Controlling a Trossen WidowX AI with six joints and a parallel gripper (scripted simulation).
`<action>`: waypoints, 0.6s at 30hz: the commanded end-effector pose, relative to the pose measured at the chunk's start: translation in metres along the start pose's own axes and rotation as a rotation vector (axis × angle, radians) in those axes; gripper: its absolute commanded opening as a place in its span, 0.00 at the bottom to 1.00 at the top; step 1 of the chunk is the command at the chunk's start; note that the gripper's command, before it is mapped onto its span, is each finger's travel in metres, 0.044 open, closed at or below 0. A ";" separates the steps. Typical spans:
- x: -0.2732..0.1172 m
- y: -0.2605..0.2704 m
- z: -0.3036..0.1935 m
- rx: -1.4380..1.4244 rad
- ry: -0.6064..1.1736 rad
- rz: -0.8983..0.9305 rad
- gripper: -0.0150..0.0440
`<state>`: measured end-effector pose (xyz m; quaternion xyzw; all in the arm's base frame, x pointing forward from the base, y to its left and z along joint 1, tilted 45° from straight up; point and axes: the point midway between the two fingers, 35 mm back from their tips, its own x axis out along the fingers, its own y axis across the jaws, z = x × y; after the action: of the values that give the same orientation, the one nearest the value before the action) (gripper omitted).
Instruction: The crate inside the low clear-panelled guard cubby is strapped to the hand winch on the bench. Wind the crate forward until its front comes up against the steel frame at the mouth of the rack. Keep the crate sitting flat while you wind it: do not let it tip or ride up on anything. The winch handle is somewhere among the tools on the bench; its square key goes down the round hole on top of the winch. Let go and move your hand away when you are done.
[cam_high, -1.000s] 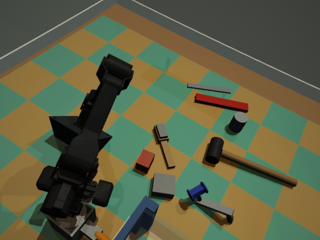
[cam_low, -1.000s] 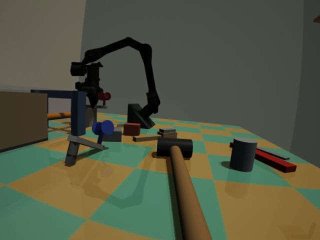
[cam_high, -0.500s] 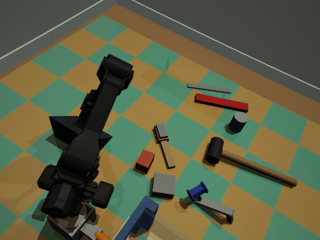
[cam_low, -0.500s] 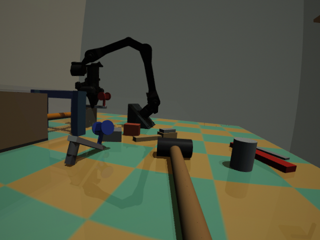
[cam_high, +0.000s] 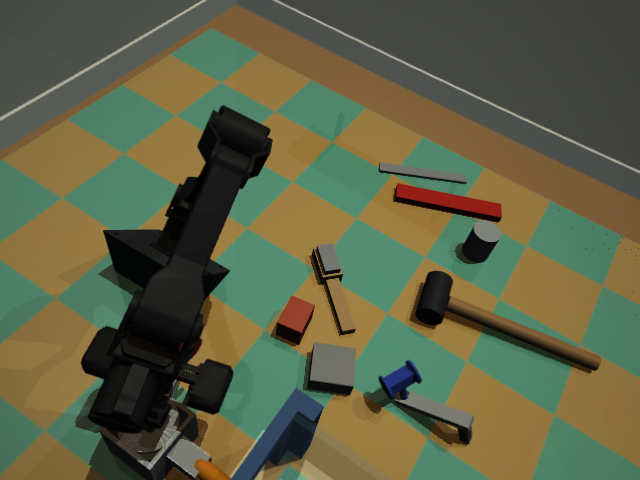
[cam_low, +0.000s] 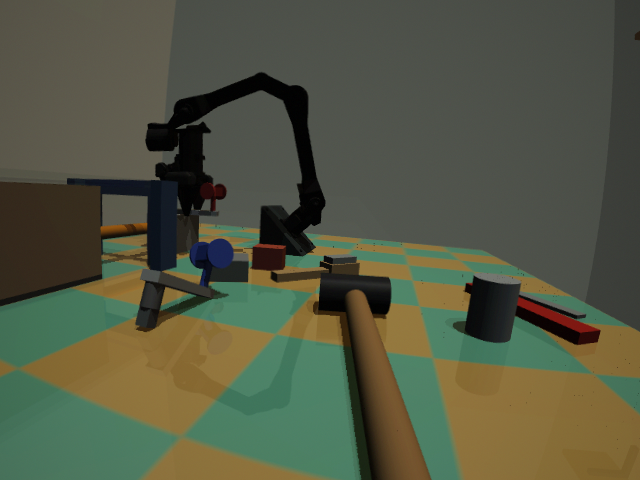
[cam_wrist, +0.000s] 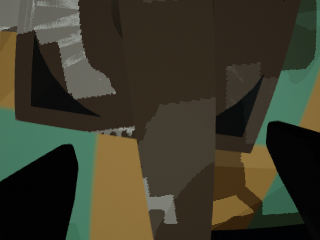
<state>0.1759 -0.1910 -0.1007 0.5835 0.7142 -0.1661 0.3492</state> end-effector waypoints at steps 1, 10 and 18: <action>0.001 -0.001 0.000 0.000 0.001 -0.004 1.00; -0.062 0.000 0.003 0.001 -0.051 0.012 1.00; -0.127 -0.005 -0.009 0.005 -0.106 0.027 1.00</action>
<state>0.1803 -0.2735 -0.0165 0.5856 0.6830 -0.1963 0.3899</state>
